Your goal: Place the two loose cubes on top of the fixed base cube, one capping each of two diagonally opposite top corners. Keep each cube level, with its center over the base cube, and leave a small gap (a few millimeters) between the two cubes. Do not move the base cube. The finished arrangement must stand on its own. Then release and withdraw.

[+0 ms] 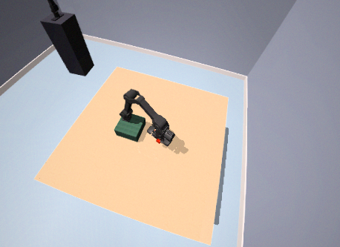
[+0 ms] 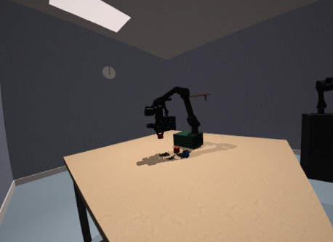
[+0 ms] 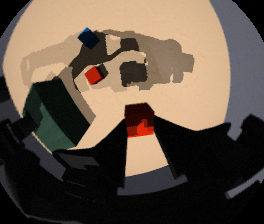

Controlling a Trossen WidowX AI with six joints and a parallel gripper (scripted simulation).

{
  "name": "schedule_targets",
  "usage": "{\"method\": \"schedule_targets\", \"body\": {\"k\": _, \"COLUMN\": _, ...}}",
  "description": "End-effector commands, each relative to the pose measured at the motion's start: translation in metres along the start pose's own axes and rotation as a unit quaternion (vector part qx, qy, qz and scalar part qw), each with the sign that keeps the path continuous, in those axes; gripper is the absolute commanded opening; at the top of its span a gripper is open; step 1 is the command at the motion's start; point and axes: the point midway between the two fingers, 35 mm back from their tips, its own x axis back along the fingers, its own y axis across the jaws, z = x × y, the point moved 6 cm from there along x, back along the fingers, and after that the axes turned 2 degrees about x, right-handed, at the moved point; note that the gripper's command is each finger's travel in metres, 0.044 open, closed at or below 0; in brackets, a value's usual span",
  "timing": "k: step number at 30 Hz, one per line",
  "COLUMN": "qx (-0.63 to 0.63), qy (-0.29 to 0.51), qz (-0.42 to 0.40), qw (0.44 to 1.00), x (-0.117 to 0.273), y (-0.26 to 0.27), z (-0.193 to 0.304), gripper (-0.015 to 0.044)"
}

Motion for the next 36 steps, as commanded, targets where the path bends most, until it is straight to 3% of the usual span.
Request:
{"method": "schedule_targets", "body": {"k": 1, "qx": -0.038, "qy": -0.001, "qz": 0.002, "qw": 0.999, "x": 0.000, "y": 0.002, "z": -0.012, "gripper": 0.0105}}
{"method": "schedule_targets", "body": {"k": 18, "qx": -0.238, "qy": -0.003, "qz": 0.001, "qw": 0.971, "x": -0.010, "y": 0.016, "z": -0.064, "gripper": 0.0105}}
{"method": "schedule_targets", "body": {"k": 36, "qx": -0.439, "qy": -0.005, "qz": -0.002, "qw": 0.898, "x": -0.021, "y": 0.041, "z": -0.114, "gripper": 0.0105}}
